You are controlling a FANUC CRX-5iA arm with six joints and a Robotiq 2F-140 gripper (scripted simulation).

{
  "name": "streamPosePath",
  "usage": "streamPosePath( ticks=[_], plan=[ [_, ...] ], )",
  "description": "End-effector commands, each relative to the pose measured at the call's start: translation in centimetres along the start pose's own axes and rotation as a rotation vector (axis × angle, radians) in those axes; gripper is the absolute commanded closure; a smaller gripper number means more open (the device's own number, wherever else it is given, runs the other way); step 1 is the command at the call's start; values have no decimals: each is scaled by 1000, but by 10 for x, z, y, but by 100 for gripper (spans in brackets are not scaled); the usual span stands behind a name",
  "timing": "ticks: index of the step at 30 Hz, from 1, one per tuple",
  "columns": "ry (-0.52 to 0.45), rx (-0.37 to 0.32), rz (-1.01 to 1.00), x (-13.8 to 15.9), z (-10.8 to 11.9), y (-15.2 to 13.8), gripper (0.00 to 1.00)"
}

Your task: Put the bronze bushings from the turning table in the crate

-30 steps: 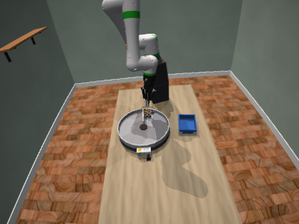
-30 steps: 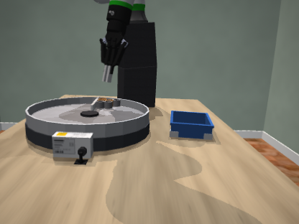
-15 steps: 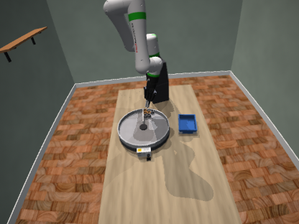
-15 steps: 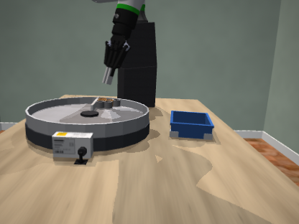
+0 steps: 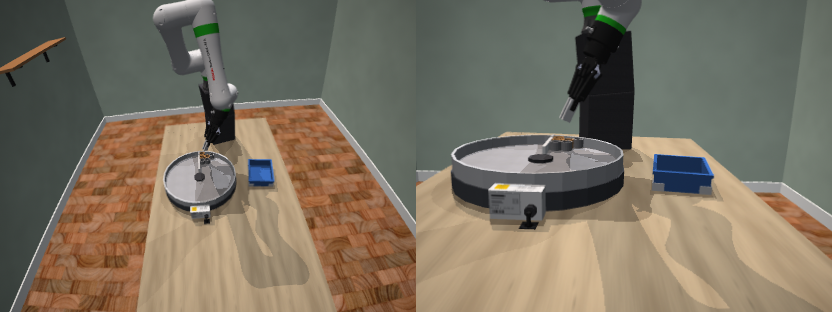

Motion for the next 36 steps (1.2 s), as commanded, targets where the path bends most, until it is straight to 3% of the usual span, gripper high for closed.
streamPosePath(
  ticks=[1, 19, 36],
  plan=[
    [-119, -48, -157, -9, -4, 0, 94],
    [-215, -162, -468, -25, -15, 1, 94],
    [-230, -179, -513, -27, -16, 1, 94]
  ],
)
Point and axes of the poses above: the point where the finger pads meet when closed, its own z axis back along the fingers, its own y axis across the jaws, x = y × z, the point moved 2 cm from there along z, back along the fingers, and after that the axes turned 6 degrees about z, right-handed, at the moved point
